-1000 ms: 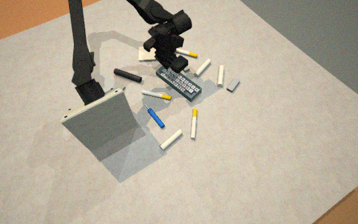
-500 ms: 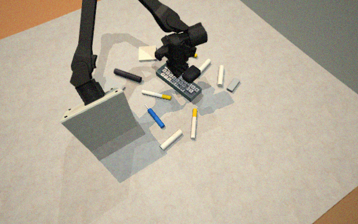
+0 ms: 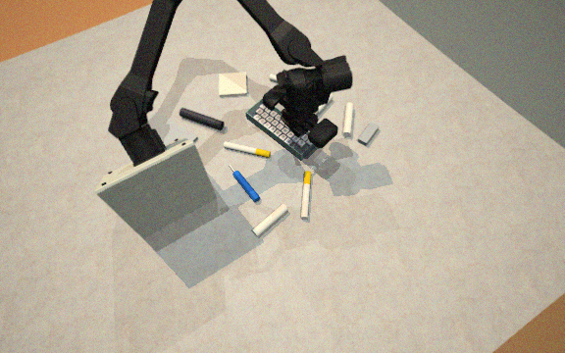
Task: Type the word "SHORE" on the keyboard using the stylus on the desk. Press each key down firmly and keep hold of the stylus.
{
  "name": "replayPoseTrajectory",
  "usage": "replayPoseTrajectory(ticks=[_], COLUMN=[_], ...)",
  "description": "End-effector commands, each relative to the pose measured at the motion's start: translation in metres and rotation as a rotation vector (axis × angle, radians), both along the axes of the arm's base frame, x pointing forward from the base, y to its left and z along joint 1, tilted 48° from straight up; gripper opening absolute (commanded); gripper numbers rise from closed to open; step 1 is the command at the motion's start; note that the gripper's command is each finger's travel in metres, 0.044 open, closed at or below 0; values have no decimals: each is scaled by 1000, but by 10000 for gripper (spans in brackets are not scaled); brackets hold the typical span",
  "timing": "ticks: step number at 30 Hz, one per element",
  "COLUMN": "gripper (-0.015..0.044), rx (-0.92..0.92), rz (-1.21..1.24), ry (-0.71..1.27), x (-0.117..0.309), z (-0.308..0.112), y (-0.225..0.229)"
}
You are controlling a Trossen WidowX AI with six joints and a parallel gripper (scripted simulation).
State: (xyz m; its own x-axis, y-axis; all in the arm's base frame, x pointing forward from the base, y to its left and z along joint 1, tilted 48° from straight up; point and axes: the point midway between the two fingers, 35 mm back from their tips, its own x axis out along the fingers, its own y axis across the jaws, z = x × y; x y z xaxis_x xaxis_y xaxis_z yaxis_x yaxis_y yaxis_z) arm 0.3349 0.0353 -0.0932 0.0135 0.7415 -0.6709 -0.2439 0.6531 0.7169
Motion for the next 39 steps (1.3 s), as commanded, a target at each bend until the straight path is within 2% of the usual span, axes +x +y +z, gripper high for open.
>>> replayPoseTrajectory(ticks=[1,6,11,21,28,39], gripper=[0,0,0,0,0,0], rx=[-3,-3,-2,-3,0,0], rz=[17,17,17,17,17,17], ry=[-11,-11,-9,-9,-7,-7], x=[2,1,-32,-34,-52,-53], z=[-2,-1,10,12,62,65], y=[1,2,13,14,61,60])
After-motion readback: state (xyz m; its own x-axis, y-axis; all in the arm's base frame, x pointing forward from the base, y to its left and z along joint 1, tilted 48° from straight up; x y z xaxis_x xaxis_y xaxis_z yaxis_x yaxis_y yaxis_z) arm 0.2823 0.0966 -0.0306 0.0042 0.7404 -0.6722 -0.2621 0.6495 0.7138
